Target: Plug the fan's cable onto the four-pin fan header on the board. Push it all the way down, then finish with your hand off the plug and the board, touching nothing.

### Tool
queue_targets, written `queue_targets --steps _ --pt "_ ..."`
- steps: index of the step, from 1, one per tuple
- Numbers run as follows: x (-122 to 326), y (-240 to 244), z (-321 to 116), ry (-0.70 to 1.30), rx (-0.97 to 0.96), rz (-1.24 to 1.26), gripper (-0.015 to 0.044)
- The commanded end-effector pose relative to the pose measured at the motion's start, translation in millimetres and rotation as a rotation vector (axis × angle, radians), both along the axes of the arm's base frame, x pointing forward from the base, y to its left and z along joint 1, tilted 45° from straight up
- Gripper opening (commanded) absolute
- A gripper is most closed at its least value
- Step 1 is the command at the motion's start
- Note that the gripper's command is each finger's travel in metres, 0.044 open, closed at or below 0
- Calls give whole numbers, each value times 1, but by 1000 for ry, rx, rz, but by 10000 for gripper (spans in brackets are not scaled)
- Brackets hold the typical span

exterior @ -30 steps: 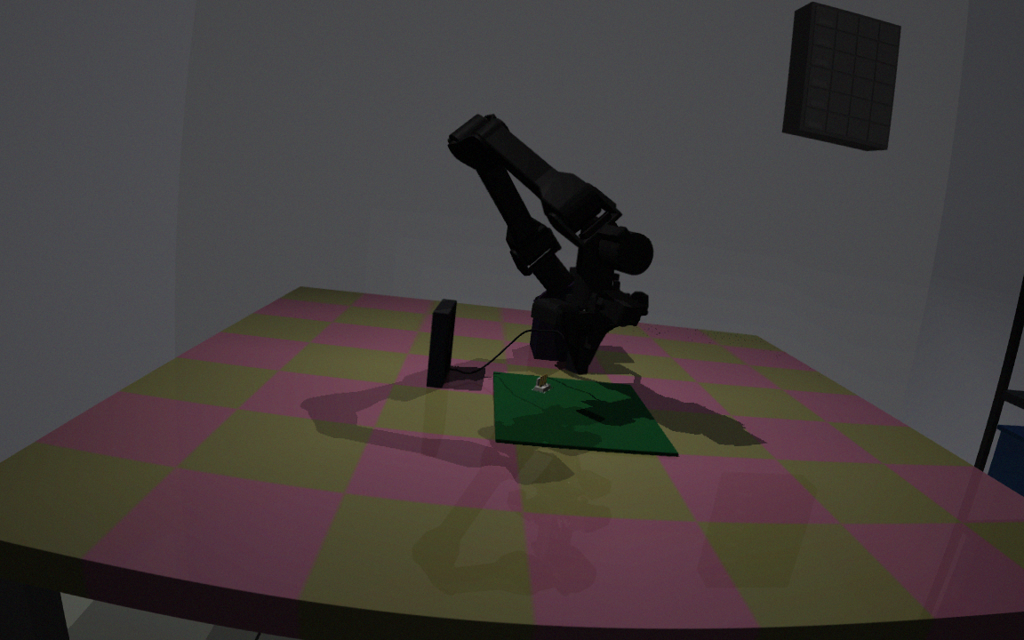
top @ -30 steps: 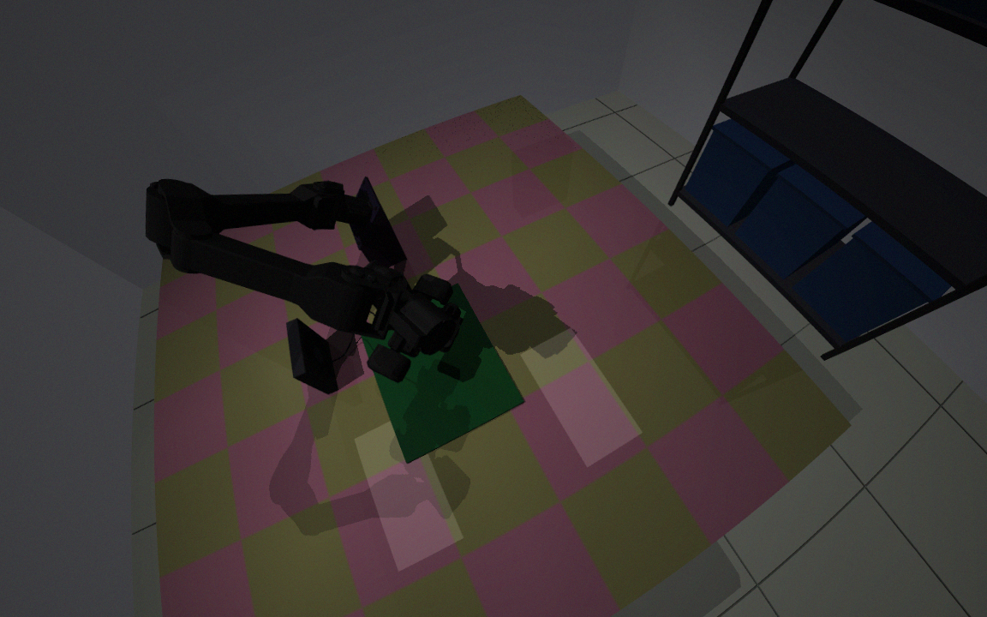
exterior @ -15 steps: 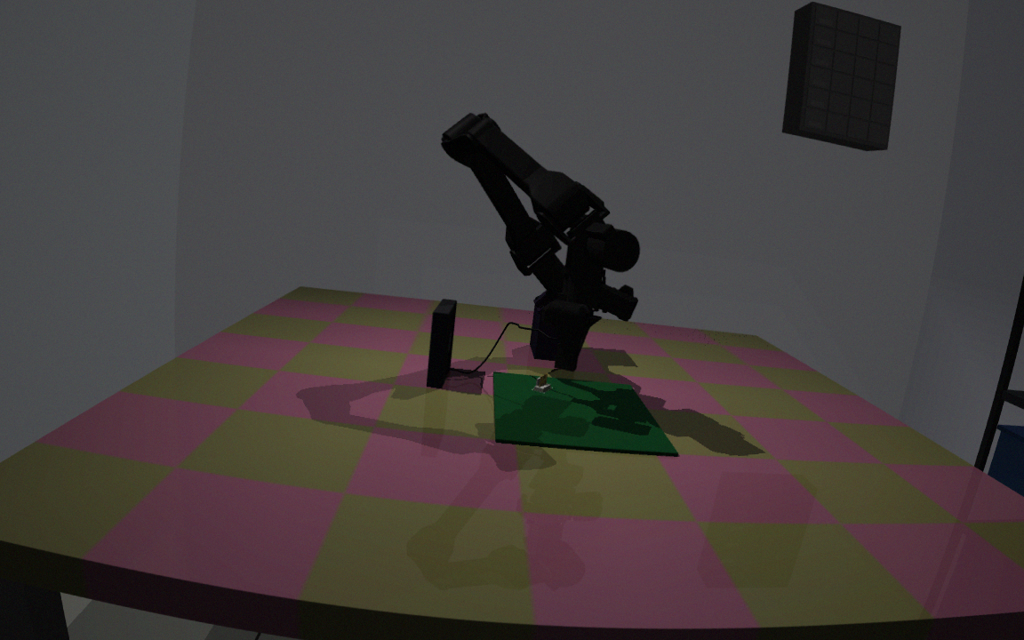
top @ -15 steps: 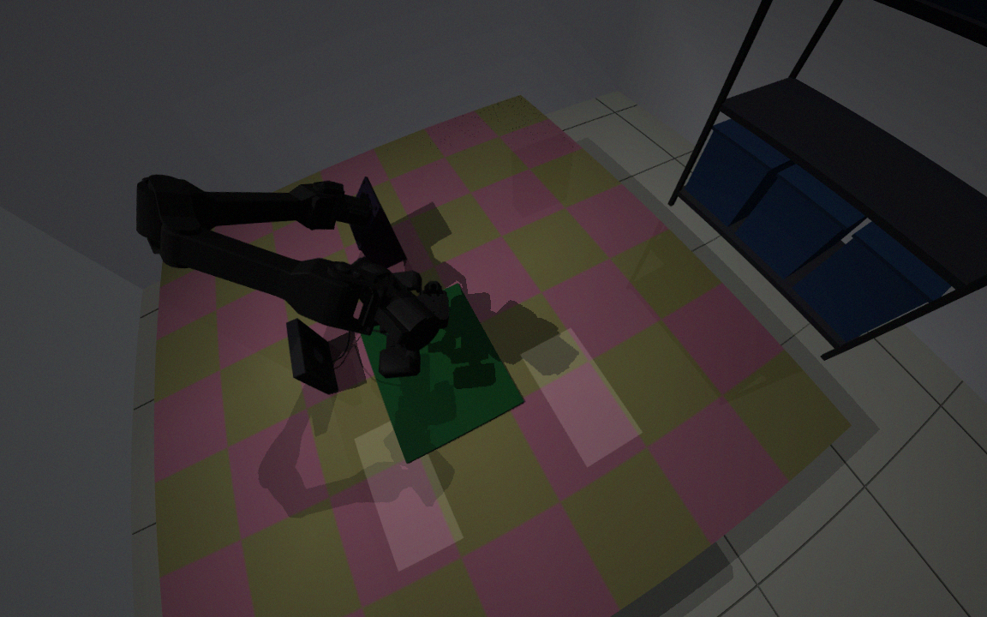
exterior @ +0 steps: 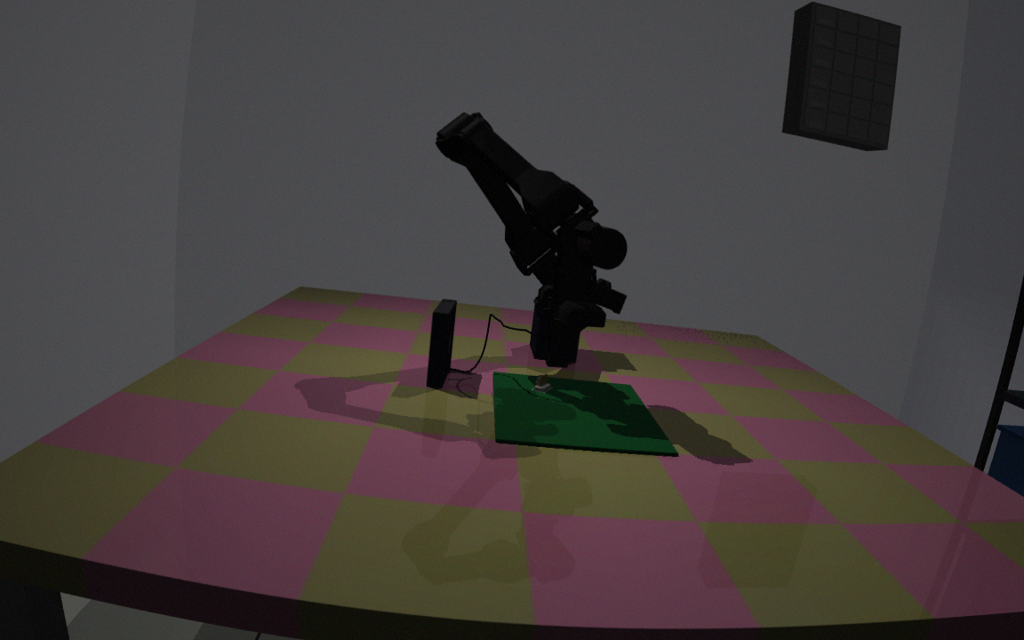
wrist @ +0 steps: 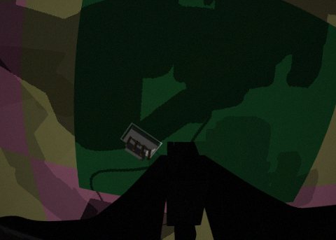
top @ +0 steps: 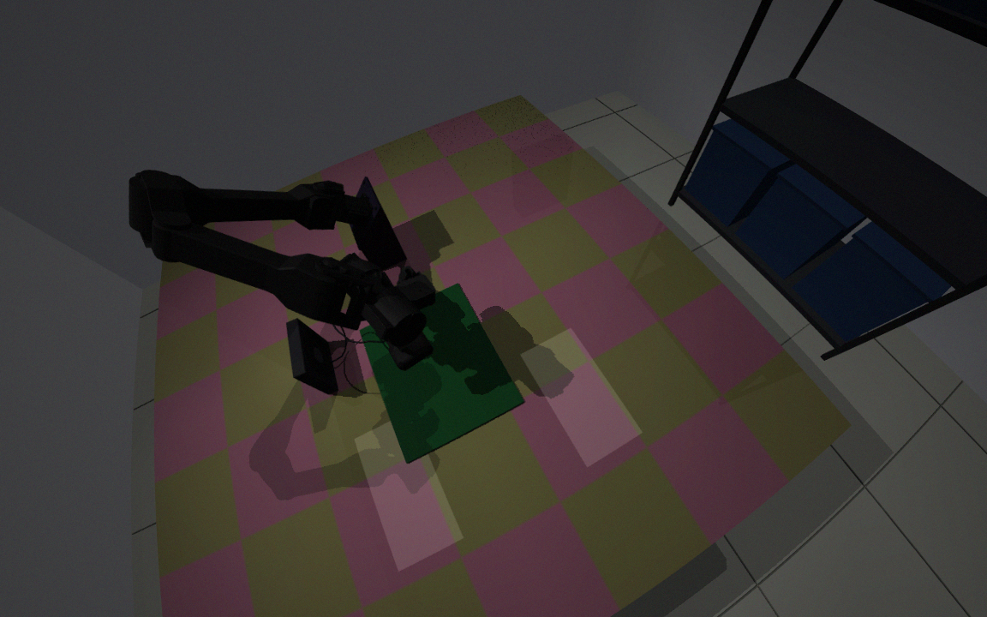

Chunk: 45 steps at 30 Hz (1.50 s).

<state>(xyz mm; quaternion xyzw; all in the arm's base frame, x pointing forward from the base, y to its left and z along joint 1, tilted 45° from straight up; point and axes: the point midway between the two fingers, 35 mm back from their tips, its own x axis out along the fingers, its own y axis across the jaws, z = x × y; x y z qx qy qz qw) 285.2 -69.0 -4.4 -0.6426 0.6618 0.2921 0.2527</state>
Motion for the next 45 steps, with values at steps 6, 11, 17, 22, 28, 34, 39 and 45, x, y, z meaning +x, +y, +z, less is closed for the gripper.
queue_targets --steps 6,11,17,22,28,34,39,45 --pt "-11 -5 5 223 9 224 0" --pt "-17 -8 7 345 17 346 0" --pt "-24 -10 9 492 27 492 0" --pt "-30 -13 11 614 35 614 0" --pt "-34 -14 11 675 39 675 0" --pt "-36 -13 11 678 39 678 0" --pt "-38 -11 11 681 40 681 0" --pt "-39 -11 11 680 40 680 0"
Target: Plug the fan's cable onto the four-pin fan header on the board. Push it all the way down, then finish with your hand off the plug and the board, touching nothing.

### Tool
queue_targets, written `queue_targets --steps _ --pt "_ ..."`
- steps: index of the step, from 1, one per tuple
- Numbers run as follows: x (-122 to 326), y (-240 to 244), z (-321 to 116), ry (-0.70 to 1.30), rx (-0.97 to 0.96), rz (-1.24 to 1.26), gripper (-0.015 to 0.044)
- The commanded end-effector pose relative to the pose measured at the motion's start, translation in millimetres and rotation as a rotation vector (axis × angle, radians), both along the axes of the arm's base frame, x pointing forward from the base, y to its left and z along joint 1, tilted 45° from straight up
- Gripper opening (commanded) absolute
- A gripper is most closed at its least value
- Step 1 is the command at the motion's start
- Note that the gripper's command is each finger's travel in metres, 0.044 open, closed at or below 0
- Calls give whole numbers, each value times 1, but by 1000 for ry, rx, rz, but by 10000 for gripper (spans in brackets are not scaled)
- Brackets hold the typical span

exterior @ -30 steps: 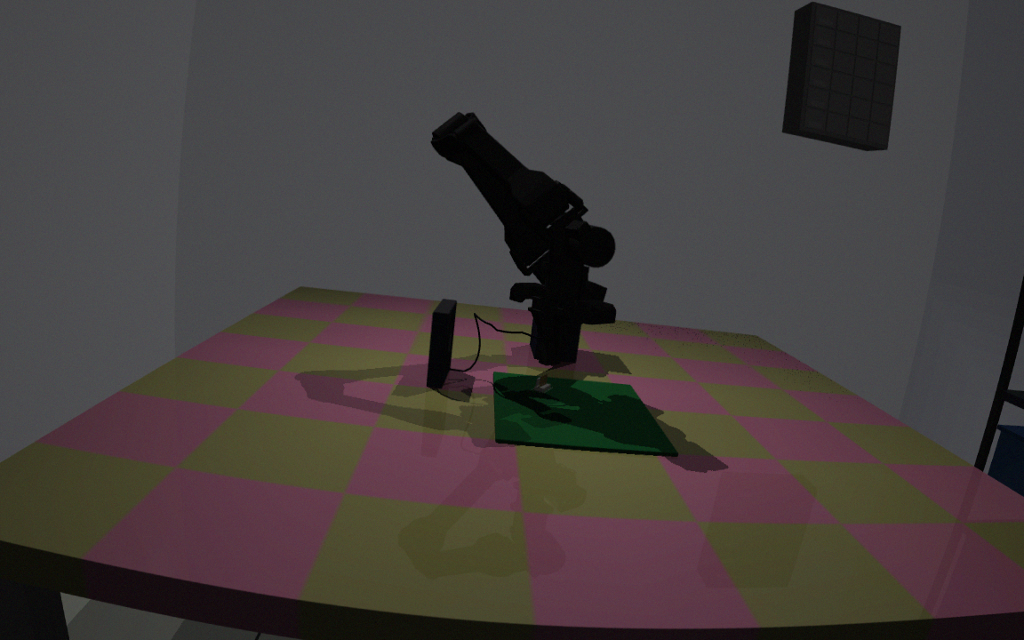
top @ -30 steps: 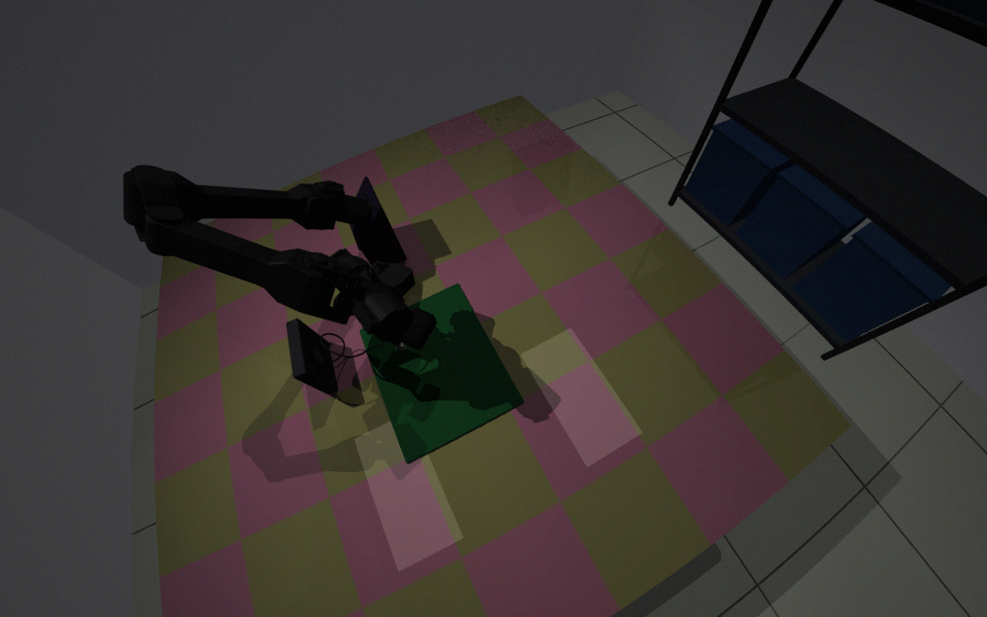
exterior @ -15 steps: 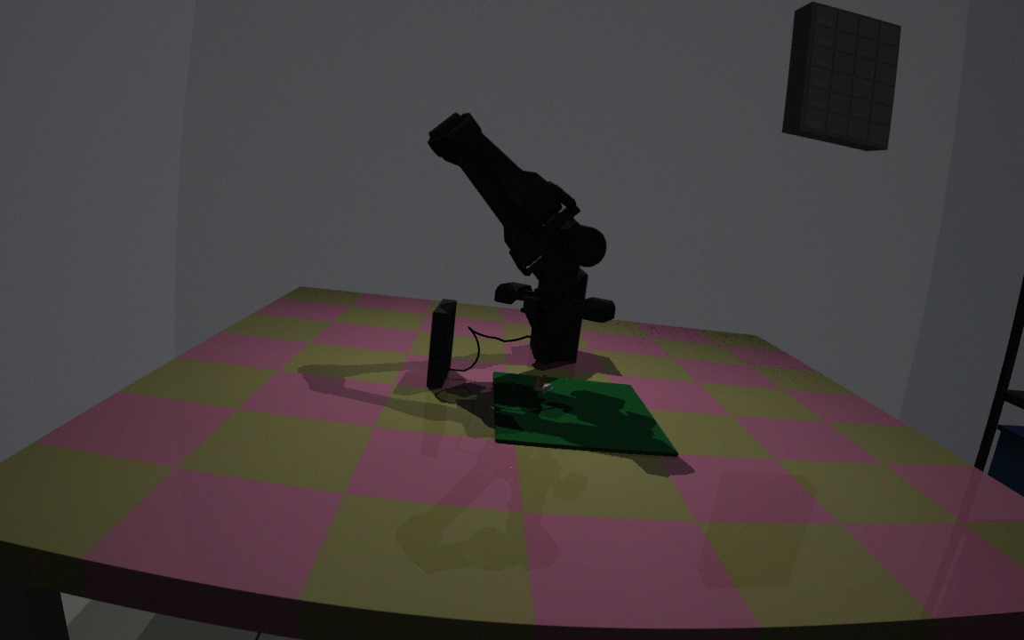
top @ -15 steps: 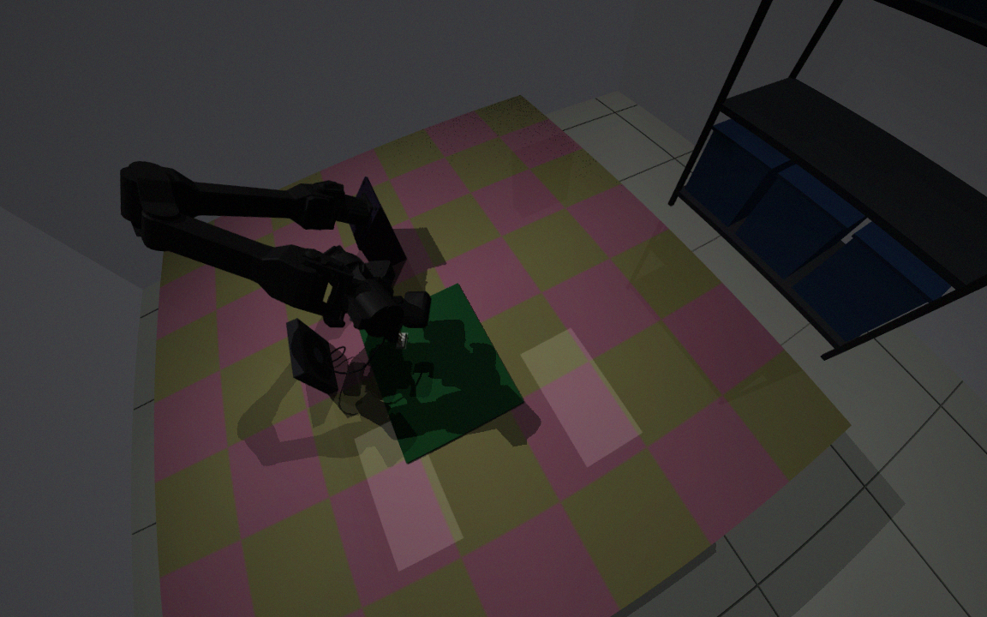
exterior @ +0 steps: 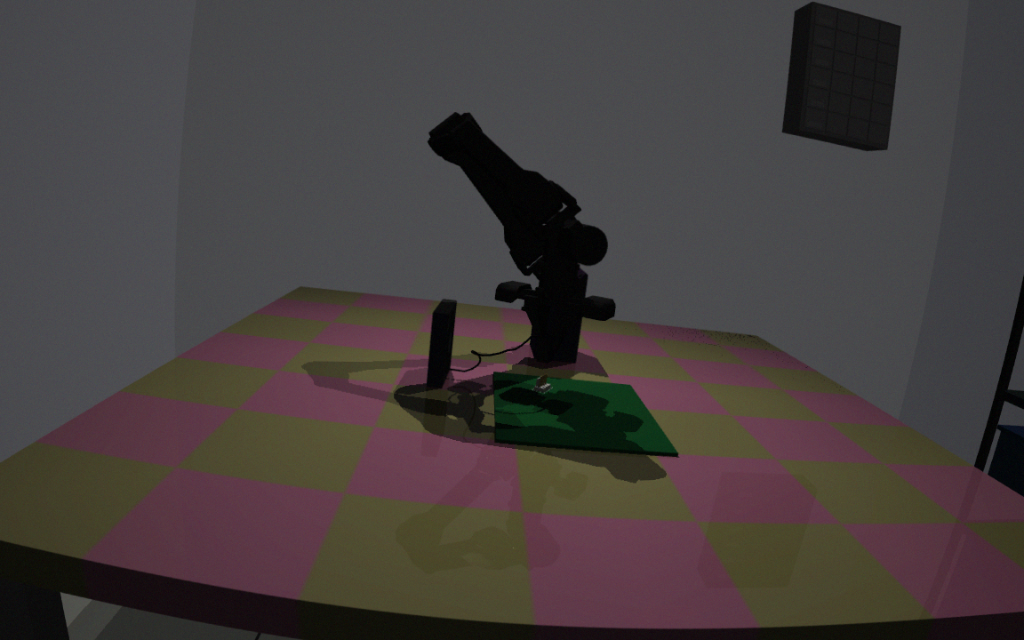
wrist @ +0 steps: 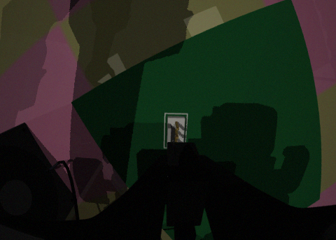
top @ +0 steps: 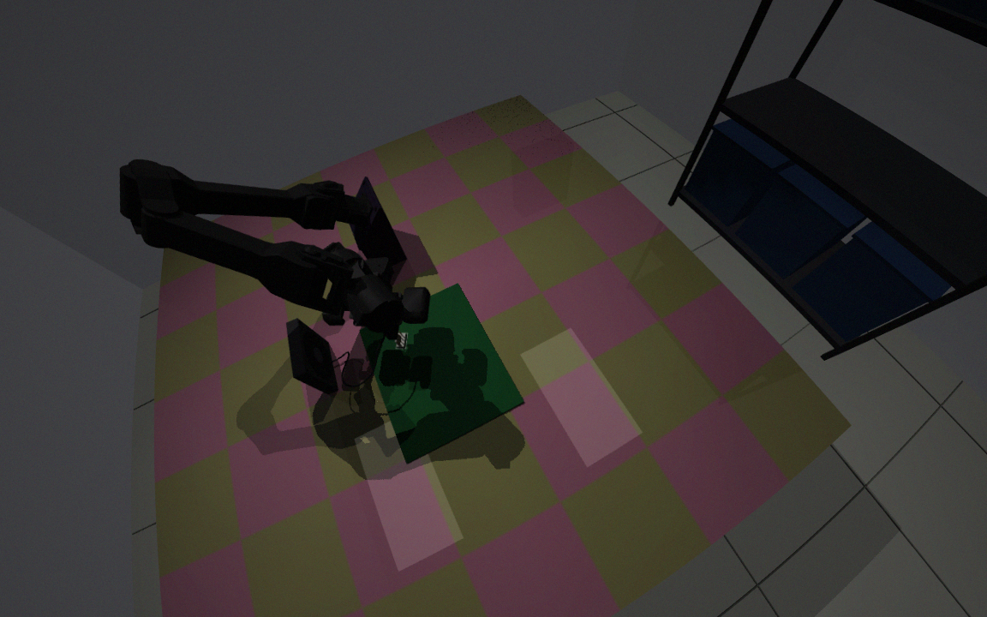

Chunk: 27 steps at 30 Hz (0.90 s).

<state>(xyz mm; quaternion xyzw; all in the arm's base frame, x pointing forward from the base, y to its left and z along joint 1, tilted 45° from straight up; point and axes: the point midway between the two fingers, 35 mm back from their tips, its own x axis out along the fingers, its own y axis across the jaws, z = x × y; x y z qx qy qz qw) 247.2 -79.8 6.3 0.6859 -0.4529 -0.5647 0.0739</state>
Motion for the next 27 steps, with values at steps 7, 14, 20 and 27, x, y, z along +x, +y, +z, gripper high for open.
queue_targets --steps 7,14,20,27 --pt "-2 1 0 0 -4 0 0" --pt "-4 -15 -16 -5 -5 -6 0" --pt "-4 -15 -16 -5 -5 -6 0" --pt "-4 -15 -16 -1 -5 -1 0"
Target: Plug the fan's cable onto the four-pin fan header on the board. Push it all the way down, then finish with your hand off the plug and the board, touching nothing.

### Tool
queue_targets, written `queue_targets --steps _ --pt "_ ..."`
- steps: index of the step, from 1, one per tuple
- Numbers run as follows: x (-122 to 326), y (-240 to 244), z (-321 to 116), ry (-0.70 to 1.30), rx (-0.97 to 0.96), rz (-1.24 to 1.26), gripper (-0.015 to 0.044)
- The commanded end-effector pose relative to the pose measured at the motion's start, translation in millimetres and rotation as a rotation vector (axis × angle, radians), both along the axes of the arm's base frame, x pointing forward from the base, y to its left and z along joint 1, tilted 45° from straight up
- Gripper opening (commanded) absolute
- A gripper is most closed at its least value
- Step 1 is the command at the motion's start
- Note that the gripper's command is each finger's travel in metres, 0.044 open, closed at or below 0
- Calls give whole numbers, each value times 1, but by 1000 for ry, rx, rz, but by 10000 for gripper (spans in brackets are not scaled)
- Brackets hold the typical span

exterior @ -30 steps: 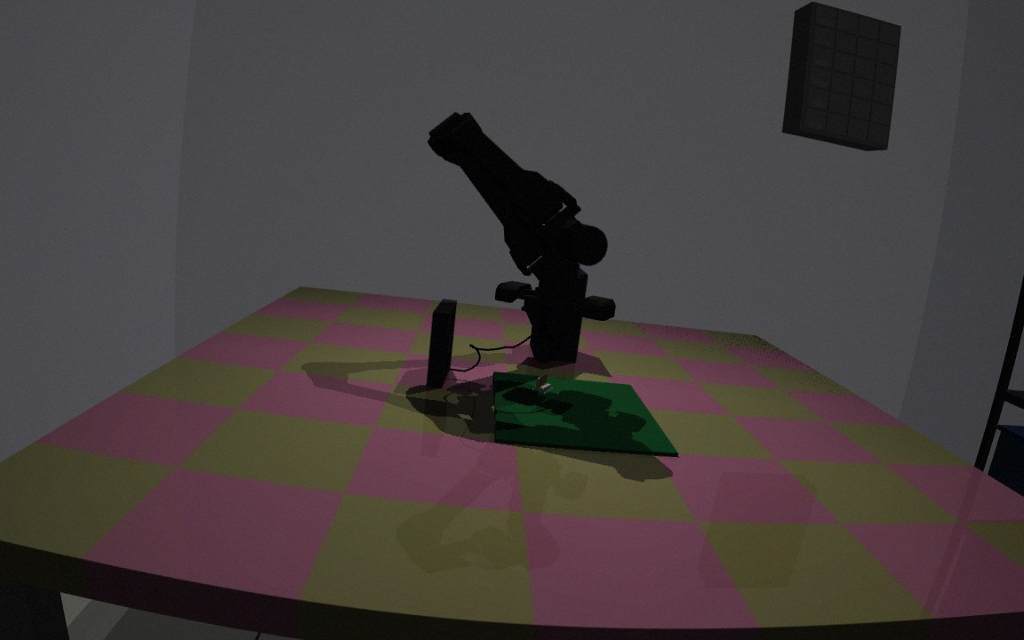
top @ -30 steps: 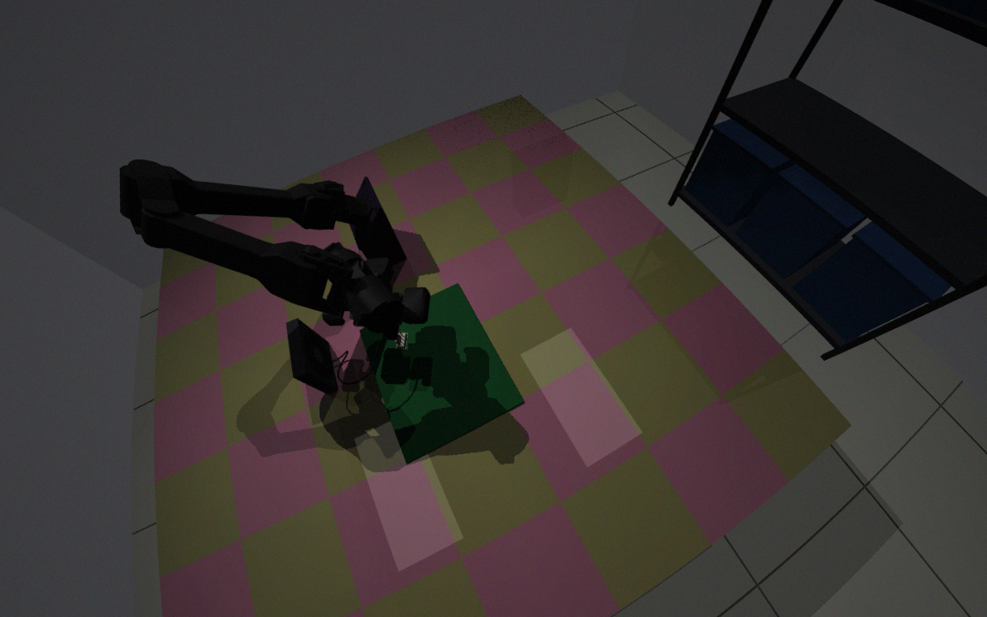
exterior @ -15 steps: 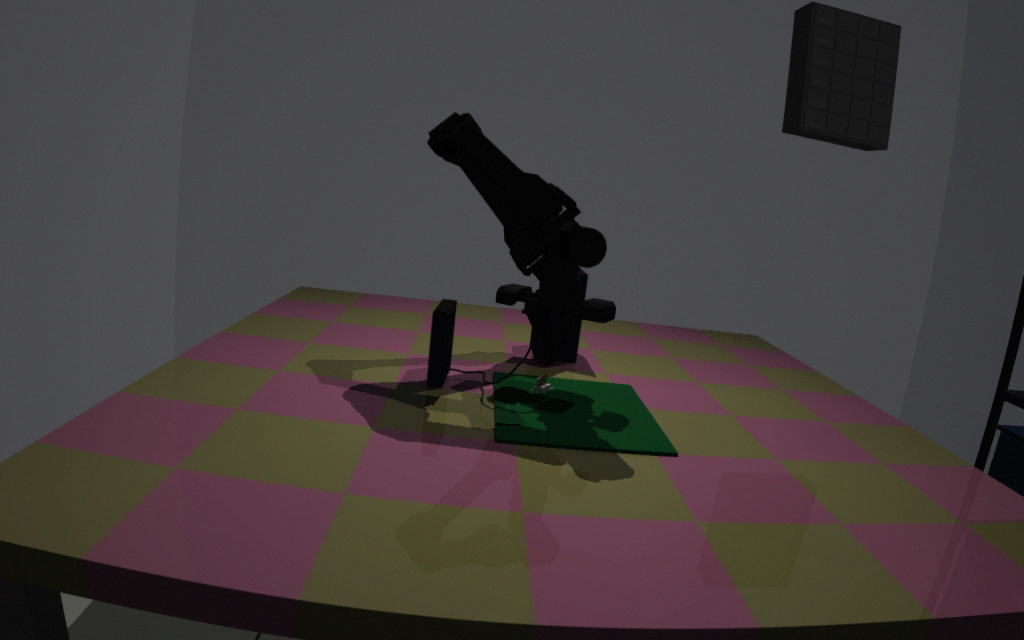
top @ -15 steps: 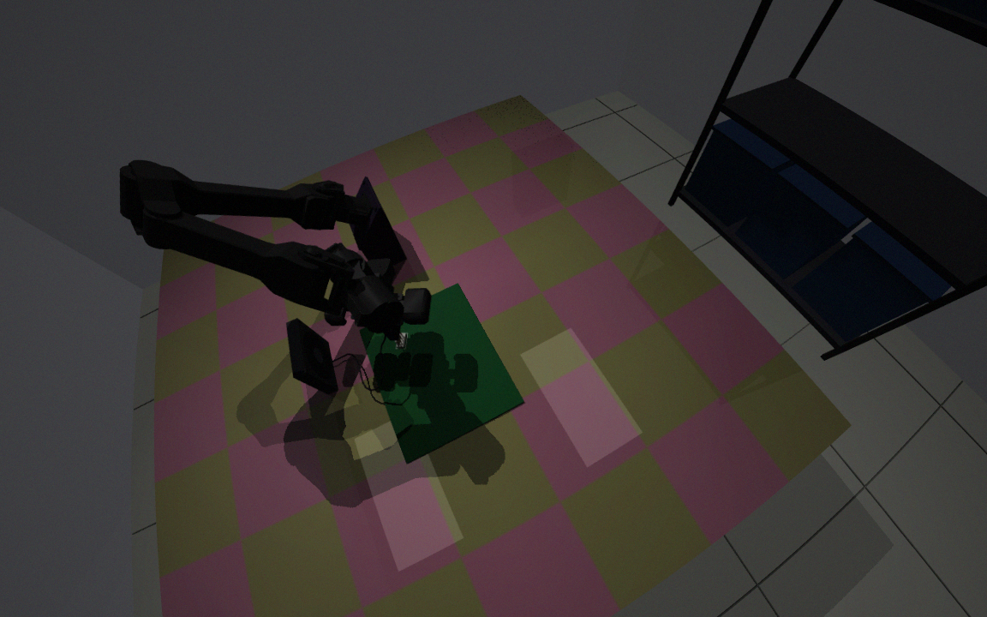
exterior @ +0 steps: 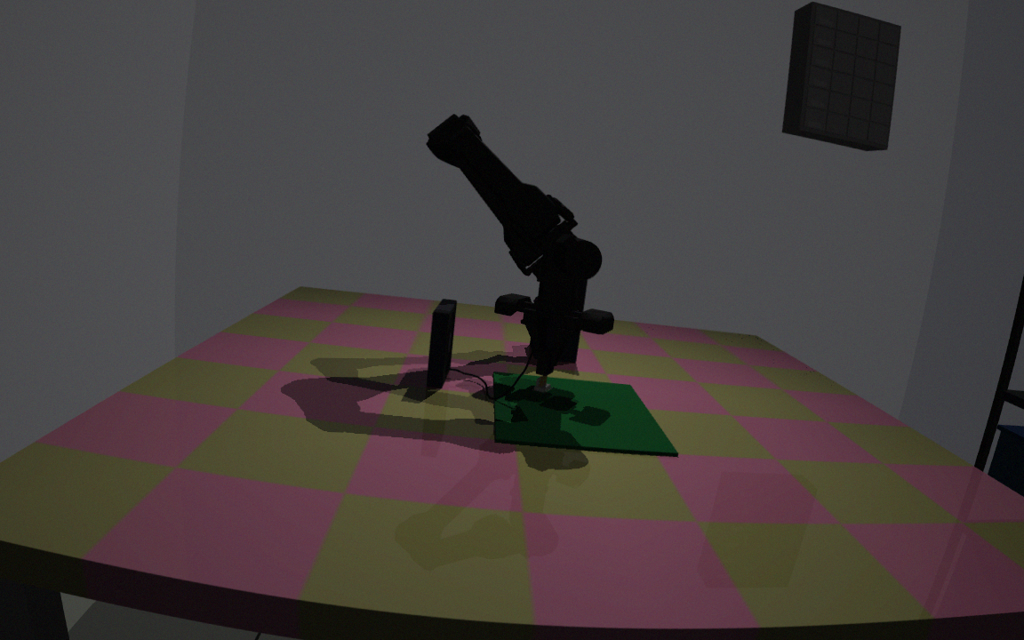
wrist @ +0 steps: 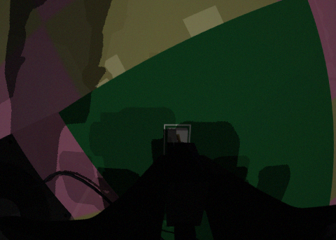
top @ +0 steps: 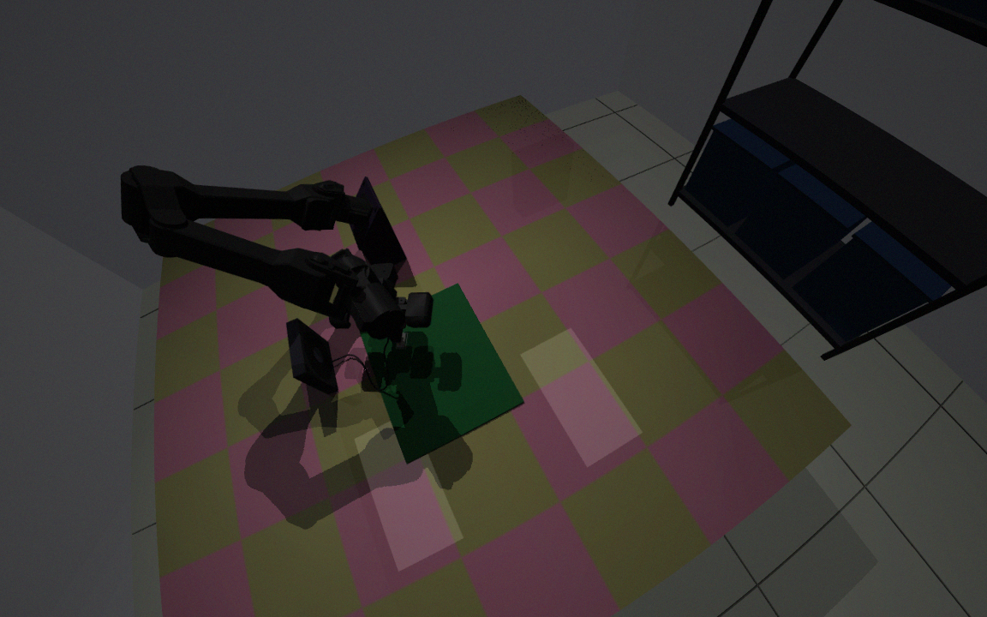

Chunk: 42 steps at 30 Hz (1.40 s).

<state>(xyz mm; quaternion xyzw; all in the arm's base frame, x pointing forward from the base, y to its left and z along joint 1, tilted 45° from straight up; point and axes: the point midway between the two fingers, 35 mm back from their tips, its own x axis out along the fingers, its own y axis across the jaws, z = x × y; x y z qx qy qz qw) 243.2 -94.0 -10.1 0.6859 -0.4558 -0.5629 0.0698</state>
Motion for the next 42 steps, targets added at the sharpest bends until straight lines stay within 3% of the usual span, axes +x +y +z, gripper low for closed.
queue_targets --steps 1,42 --pt "0 -1 0 6 -6 7 0" --pt "-1 -8 -6 7 -6 8 0"
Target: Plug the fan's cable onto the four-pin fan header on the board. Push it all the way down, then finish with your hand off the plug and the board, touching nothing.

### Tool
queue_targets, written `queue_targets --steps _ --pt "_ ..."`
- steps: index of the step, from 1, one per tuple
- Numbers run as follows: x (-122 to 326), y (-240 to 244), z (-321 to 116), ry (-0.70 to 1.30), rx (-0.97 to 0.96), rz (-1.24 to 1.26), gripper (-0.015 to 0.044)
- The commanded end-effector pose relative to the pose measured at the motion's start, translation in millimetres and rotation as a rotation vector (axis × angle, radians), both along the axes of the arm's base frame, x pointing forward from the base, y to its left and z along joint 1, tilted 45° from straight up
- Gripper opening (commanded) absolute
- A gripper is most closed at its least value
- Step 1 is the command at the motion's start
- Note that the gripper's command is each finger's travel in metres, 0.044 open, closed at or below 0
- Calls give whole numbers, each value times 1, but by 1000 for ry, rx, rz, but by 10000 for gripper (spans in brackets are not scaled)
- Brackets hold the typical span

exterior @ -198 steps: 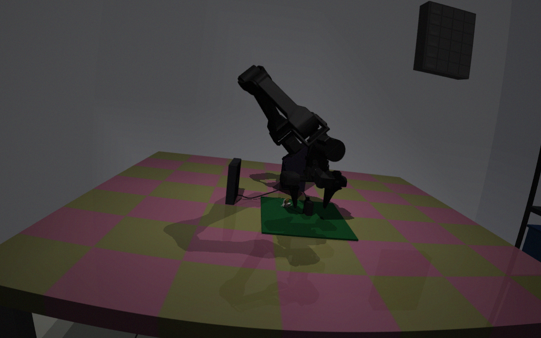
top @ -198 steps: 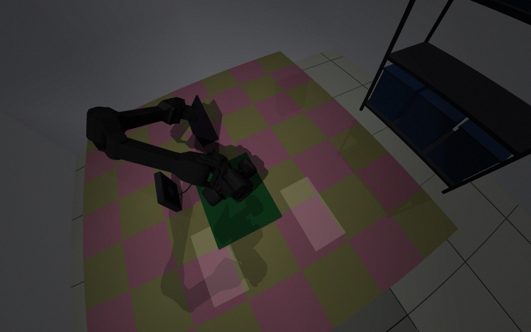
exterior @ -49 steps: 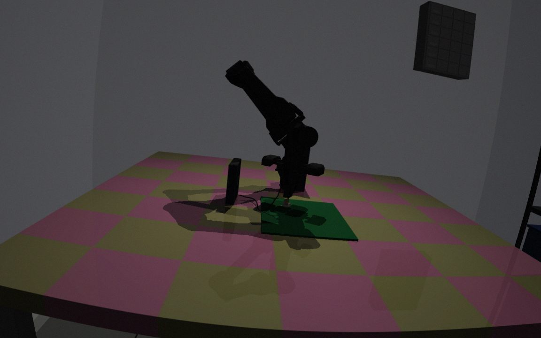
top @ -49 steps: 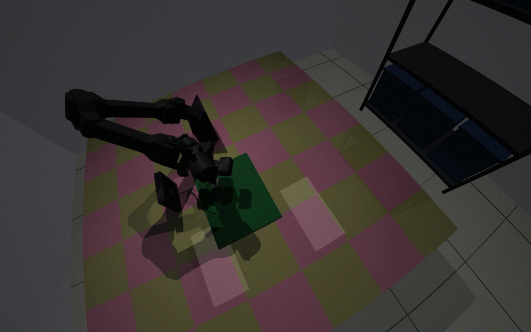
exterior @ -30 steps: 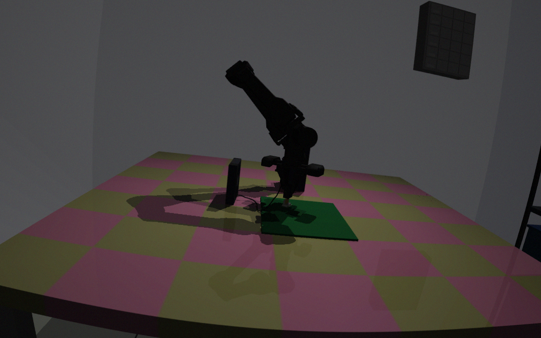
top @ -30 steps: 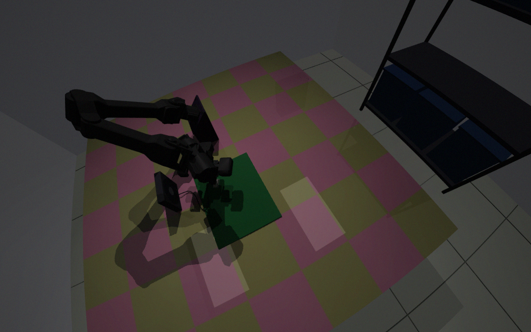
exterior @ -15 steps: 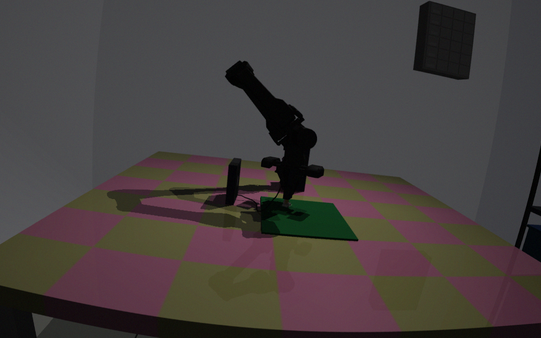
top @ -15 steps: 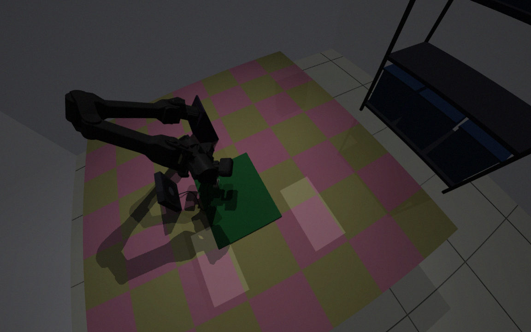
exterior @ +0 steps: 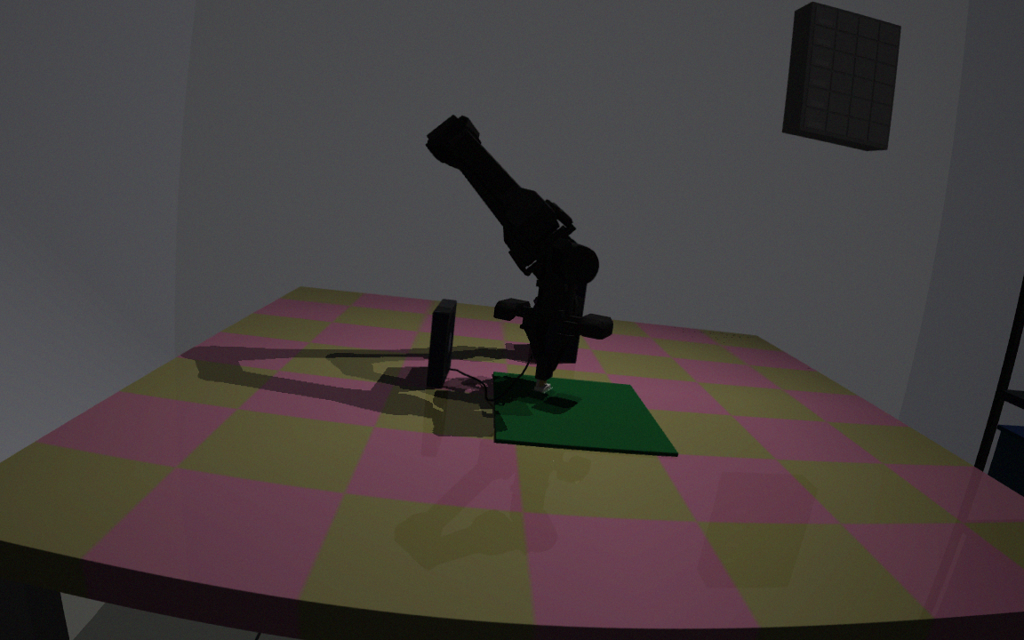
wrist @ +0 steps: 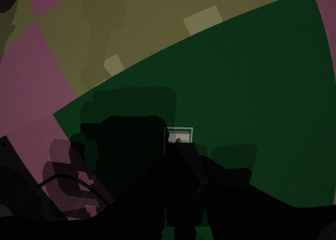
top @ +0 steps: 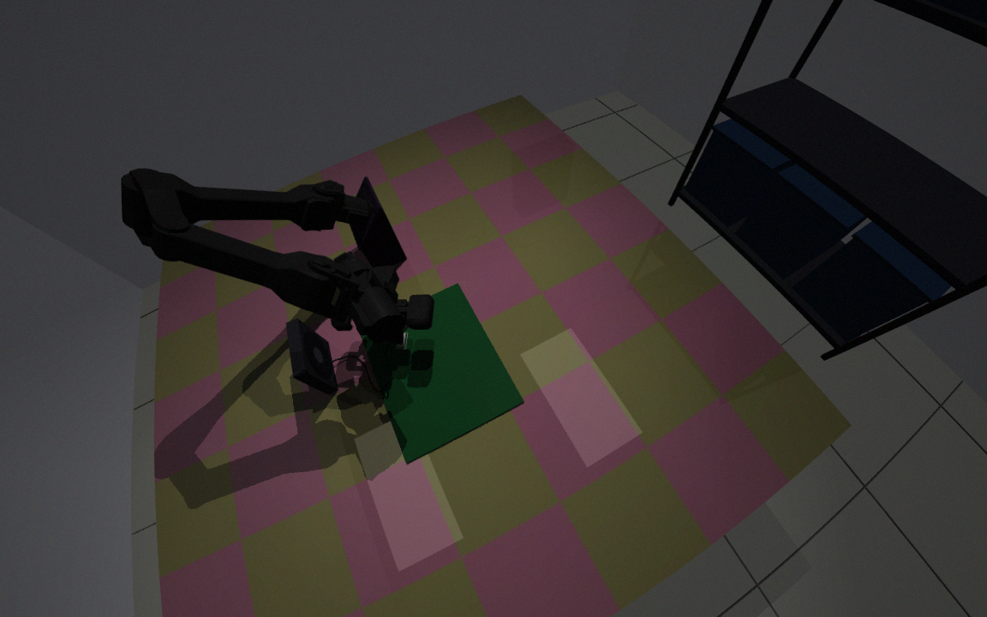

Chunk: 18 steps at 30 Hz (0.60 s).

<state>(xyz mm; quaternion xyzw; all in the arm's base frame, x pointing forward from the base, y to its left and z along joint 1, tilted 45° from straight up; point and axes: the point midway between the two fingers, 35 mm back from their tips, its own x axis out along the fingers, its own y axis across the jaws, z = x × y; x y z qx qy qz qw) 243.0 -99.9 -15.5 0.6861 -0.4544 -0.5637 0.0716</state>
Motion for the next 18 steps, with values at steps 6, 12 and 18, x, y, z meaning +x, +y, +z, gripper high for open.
queue_targets --steps 6,12,18 --pt "-1 -5 -4 4 -6 4 0" --pt "-1 -8 -7 4 -6 4 0" --pt "-1 -11 -9 4 -7 4 0"
